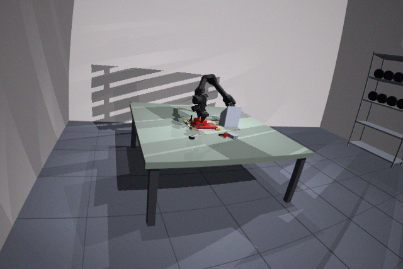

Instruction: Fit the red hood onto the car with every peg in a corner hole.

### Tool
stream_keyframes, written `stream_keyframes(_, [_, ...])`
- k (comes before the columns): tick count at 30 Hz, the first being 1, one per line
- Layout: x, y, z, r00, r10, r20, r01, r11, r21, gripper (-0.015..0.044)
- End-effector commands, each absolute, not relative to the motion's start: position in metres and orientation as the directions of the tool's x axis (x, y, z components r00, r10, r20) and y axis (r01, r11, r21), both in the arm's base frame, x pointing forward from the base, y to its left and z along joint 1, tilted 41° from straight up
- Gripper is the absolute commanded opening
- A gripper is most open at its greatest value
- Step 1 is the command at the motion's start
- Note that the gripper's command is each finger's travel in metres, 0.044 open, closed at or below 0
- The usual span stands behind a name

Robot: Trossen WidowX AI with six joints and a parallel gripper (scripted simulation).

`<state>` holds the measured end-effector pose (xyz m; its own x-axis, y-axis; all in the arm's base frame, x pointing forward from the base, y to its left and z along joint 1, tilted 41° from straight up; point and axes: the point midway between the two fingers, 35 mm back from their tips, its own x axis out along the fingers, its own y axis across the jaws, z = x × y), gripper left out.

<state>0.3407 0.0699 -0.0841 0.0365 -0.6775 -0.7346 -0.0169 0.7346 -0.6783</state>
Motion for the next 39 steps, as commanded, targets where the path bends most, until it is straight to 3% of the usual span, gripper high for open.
stream_keyframes(1, [0.34, 0.068, -0.086, 0.038, -0.682, -0.73, -0.024, 0.73, -0.683, 0.0])
stream_keyframes(34, [0.342, 0.061, -0.095, 0.037, -0.678, -0.734, -0.017, 0.734, -0.679, 0.0])
stream_keyframes(39, [0.342, 0.06, -0.095, 0.036, -0.679, -0.734, -0.017, 0.734, -0.679, 0.0131])
